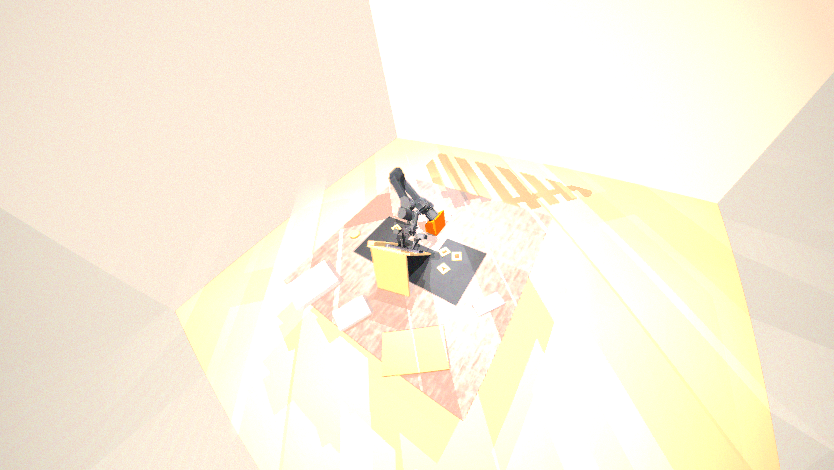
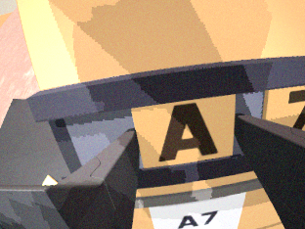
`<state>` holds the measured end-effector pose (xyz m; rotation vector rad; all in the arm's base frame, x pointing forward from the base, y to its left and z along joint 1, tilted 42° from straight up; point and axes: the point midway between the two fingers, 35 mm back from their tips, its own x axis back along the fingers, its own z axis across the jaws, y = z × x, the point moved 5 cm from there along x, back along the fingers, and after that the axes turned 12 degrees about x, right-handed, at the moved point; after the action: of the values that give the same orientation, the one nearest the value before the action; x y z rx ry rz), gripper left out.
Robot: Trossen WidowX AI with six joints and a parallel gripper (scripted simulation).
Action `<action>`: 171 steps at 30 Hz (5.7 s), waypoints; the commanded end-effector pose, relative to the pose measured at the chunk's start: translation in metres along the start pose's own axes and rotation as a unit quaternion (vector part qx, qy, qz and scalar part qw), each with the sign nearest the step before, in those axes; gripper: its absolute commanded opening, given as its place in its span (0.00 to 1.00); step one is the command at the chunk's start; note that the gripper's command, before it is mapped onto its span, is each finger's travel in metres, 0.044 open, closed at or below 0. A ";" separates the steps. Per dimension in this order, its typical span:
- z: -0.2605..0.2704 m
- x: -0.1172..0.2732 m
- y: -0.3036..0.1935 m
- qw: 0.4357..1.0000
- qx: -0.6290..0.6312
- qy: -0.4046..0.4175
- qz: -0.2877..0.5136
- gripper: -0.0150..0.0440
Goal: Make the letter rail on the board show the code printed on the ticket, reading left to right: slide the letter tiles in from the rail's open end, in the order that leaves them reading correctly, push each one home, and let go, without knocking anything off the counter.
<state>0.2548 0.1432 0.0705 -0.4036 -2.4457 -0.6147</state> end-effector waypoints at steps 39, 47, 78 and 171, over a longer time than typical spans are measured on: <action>-0.012 0.017 -0.002 1.000 0.000 0.001 -0.004 0.75; -0.009 0.019 -0.003 1.000 0.000 0.001 -0.004 0.75; -0.002 0.033 -0.005 1.000 -0.001 0.001 -0.003 0.75; 0.011 0.018 0.048 0.963 -0.002 0.077 0.258 0.25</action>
<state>0.2474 0.1775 0.0976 -0.7170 -2.1960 -0.4920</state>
